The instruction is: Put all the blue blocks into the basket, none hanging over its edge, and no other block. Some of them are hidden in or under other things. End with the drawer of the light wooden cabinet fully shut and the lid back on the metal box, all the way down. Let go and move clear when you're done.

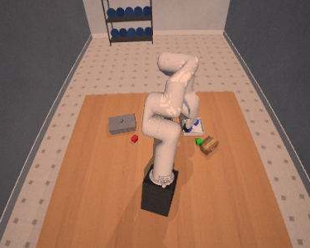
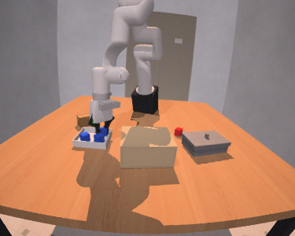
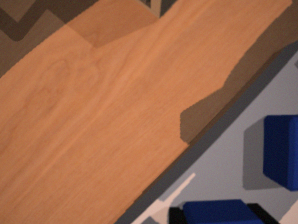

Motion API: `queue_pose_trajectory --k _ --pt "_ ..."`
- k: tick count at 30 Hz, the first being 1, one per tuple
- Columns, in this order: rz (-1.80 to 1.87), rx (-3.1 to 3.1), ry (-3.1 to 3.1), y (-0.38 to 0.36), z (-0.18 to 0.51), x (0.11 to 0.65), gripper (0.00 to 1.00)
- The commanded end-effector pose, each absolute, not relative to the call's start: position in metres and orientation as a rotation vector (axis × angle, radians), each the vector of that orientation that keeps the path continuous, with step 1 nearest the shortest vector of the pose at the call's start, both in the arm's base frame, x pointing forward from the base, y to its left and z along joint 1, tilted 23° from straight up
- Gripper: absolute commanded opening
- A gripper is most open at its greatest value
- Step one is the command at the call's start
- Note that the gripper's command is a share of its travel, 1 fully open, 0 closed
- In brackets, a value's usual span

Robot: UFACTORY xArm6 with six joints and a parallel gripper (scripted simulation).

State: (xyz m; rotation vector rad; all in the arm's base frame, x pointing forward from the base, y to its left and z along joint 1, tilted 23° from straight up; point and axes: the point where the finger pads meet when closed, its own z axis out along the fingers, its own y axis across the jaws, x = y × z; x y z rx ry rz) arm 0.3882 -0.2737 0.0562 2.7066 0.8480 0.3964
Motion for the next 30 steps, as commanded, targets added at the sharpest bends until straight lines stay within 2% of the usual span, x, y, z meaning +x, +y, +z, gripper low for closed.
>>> queue_pose_trajectory --k 1,4,5,30 --pt "0.399 2.704 0.847 -0.2743 0.0574 0.3889 0.00" --pt "0.399 2.704 0.847 -0.2743 0.0574 0.3889 0.00" --pt "0.399 2.704 0.847 -0.2743 0.0574 0.3889 0.56" --pt "0.399 2.704 0.847 -0.2743 0.0574 0.3889 0.56"
